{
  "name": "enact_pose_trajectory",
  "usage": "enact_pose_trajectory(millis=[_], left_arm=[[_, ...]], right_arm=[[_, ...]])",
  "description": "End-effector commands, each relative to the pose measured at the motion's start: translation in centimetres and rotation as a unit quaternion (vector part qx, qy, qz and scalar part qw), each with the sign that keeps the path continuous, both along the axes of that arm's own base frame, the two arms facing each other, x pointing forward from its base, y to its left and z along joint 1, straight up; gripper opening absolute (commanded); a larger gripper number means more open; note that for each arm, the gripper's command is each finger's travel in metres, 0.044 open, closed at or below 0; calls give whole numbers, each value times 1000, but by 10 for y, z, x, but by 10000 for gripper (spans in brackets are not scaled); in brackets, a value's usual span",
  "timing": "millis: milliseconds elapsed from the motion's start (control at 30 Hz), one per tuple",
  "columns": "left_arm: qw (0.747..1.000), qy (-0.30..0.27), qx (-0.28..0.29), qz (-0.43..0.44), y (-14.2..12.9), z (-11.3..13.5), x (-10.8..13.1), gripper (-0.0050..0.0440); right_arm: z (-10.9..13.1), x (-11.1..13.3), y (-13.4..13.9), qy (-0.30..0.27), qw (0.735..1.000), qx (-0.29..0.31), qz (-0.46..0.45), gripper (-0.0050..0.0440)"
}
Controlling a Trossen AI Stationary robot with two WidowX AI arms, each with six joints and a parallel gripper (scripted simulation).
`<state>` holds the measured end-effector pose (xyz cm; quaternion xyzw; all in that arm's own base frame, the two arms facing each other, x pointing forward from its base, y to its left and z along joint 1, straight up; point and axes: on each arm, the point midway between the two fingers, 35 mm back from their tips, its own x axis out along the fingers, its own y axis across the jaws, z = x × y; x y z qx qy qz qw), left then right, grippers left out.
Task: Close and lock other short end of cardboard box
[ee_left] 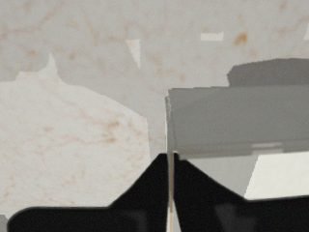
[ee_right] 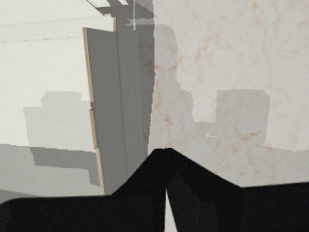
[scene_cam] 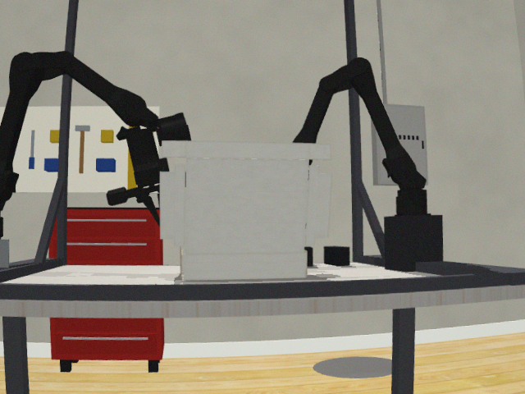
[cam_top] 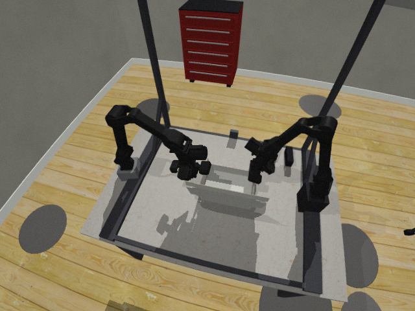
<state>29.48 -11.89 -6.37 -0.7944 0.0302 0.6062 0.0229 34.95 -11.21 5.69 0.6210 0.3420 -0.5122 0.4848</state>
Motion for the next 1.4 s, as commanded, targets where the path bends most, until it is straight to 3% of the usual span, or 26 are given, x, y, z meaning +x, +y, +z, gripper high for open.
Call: enact_pose_trajectory(millis=[0,600,1367], left_arm=[[1000,-9,-5,-2,-2,5,4,0],[1000,-9,-5,-2,-2,5,4,0],[1000,-9,-5,-2,-2,5,4,0]], right_arm=[[7,3,-1,-11,1000,-5,-3,0],[7,4,-2,-11,1000,-5,-3,0],[9,35,-12,-12,1000,-5,-3,0]])
